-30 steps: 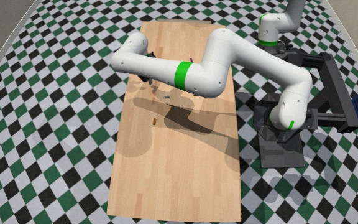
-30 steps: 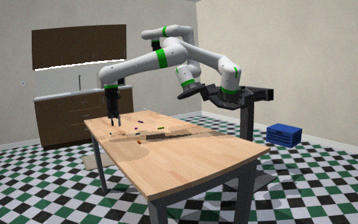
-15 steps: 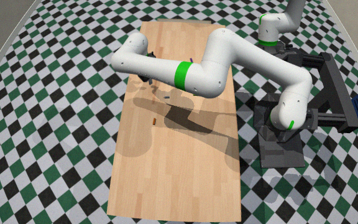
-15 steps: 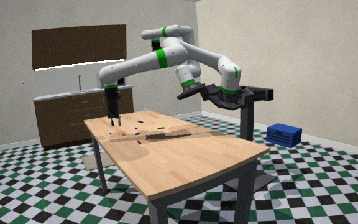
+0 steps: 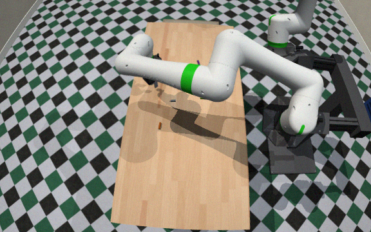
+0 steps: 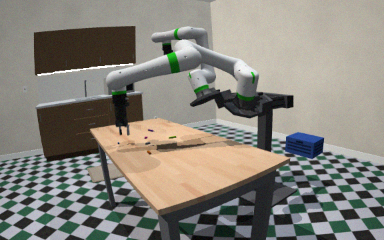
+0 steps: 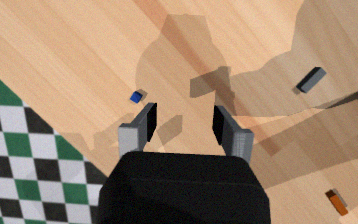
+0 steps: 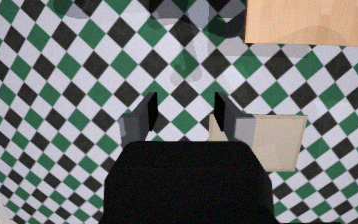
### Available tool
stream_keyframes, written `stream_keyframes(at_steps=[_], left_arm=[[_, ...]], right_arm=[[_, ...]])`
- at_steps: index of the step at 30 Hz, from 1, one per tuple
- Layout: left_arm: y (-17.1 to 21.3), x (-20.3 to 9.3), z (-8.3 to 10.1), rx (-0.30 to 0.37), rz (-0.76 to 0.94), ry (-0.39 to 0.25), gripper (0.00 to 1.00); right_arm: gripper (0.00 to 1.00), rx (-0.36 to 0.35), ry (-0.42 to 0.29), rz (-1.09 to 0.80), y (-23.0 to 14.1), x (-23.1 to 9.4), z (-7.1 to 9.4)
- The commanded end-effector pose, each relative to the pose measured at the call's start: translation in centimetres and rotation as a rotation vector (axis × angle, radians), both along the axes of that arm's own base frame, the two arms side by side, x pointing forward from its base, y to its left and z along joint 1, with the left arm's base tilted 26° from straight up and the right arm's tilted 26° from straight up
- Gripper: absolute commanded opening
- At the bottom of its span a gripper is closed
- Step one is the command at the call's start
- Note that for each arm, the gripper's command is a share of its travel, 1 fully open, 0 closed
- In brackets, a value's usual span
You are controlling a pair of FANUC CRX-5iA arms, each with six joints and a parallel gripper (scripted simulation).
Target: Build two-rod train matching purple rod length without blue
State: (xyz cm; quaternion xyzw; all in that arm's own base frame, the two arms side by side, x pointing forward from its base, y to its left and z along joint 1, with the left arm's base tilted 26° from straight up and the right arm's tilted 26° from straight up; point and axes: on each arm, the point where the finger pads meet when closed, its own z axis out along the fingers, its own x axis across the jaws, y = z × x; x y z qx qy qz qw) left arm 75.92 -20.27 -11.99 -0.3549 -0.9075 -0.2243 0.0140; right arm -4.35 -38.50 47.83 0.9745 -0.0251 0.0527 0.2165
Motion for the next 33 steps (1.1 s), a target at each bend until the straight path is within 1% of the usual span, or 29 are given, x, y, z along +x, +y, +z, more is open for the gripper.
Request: stream_keyframes(at_steps=[1,4,8,12,19,21,23,33], left_arm=[[-0.1,0.0,0.2,0.000,-0.010,0.002,1.00],[0.0,0.0,0.2,0.001,-0.018,0.005,1.00],[0.5,-0.2,0.5,0.012,-0.087,0.037,1.00],[1.6,-0.6,0.9,0.034,-0.231,0.104,1.00],[3.1,-1.2,1.5,0.064,-0.421,0.193,1.00],[3.1,-1.2,1.5,0.064,-0.421,0.193,1.00],[3.9,-1.5,1.9,0.080,-0.524,0.241,1.00],[6.1,-2.1,2.8,0.122,-0.795,0.367,1.00]], right_arm=[[1.00,-0.002,0.000,-0.001,0.0,0.0,0.1],[1.00,-0.002,0.000,-0.001,0.0,0.0,0.1],[1.00,-0.002,0.000,-0.001,0.0,0.0,0.1],[1.00,-0.002,0.000,-0.001,0.0,0.0,0.1],[1.00,-0.002,0.000,-0.001,0.0,0.0,0.1],[1.00,-0.002,0.000,-0.001,0.0,0.0,0.1],[1.00,-0.002,0.000,-0.001,0.0,0.0,0.1],[1.00,-0.002,0.000,-0.001,0.0,0.0,0.1]])
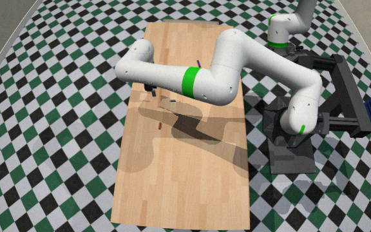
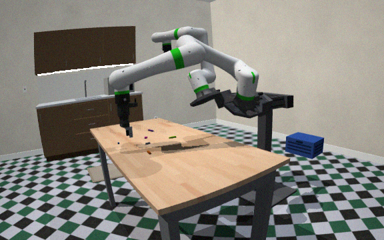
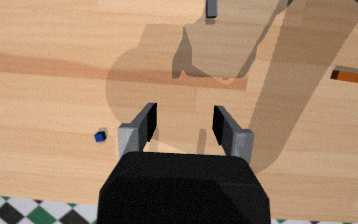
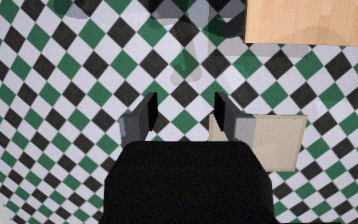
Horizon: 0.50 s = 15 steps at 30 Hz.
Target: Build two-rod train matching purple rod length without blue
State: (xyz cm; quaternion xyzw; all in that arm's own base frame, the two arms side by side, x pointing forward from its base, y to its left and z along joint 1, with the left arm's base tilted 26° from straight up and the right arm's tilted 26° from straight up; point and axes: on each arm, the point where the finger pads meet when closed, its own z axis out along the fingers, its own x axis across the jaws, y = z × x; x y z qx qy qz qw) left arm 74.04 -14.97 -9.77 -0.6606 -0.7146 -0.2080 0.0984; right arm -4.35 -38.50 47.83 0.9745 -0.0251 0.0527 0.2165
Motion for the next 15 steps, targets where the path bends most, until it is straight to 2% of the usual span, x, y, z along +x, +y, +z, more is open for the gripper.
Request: stream_keyframes(at_steps=[1,3,5,6,15], left_arm=[[1.0,-0.3,0.7,0.014,-0.152,0.069,1.00],[1.5,-0.4,0.9,0.022,-0.207,0.095,1.00],[1.5,-0.4,0.9,0.022,-0.207,0.095,1.00],[2.1,-0.5,1.1,0.035,-0.287,0.133,1.00],[3.9,-1.0,2.0,0.072,-0.526,0.246,1.00]], right_arm=[[1.00,-0.002,0.000,-0.001,0.0,0.0,0.1],[1.00,-0.002,0.000,-0.001,0.0,0.0,0.1],[1.00,-0.002,0.000,-0.001,0.0,0.0,0.1],[1.00,-0.002,0.000,-0.001,0.0,0.0,0.1],[1.00,-0.002,0.000,-0.001,0.0,0.0,0.1]])
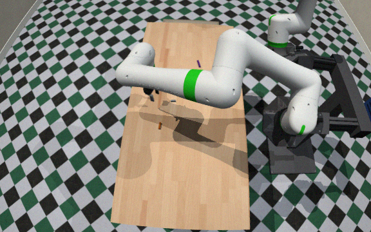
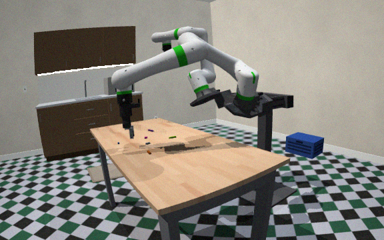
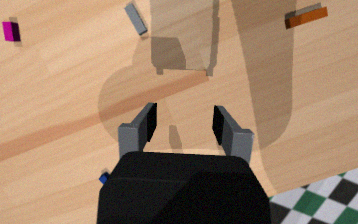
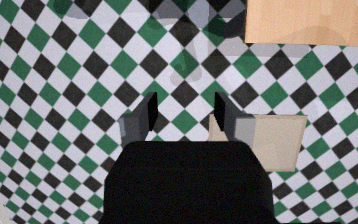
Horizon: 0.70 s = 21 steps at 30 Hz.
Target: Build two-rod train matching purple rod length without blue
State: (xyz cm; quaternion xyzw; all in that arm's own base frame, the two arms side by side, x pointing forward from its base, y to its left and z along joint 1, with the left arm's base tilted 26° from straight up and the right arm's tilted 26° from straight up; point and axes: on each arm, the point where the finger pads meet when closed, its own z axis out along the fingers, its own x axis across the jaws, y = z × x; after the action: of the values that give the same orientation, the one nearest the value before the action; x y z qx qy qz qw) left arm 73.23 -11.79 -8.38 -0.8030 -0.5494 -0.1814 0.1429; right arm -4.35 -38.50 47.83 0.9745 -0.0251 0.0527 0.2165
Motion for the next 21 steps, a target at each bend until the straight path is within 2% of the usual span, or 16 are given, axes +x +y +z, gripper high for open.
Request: stream_keyframes(at_steps=[1,5,7,8,21], left_arm=[[1.0,-0.2,0.7,0.013,-0.152,0.069,1.00],[1.8,-0.3,1.0,0.030,-0.262,0.122,1.00],[1.8,-0.3,1.0,0.030,-0.262,0.122,1.00],[2.4,-0.4,1.3,0.043,-0.342,0.160,1.00],[4.7,-0.8,2.3,0.096,-0.691,0.326,1.00]], right_arm=[[1.00,-0.002,0.000,-0.001,0.0,0.0,0.1],[1.00,-0.002,0.000,-0.001,0.0,0.0,0.1],[1.00,-0.002,0.000,-0.001,0.0,0.0,0.1],[1.00,-0.002,0.000,-0.001,0.0,0.0,0.1],[1.00,-0.002,0.000,-0.001,0.0,0.0,0.1]])
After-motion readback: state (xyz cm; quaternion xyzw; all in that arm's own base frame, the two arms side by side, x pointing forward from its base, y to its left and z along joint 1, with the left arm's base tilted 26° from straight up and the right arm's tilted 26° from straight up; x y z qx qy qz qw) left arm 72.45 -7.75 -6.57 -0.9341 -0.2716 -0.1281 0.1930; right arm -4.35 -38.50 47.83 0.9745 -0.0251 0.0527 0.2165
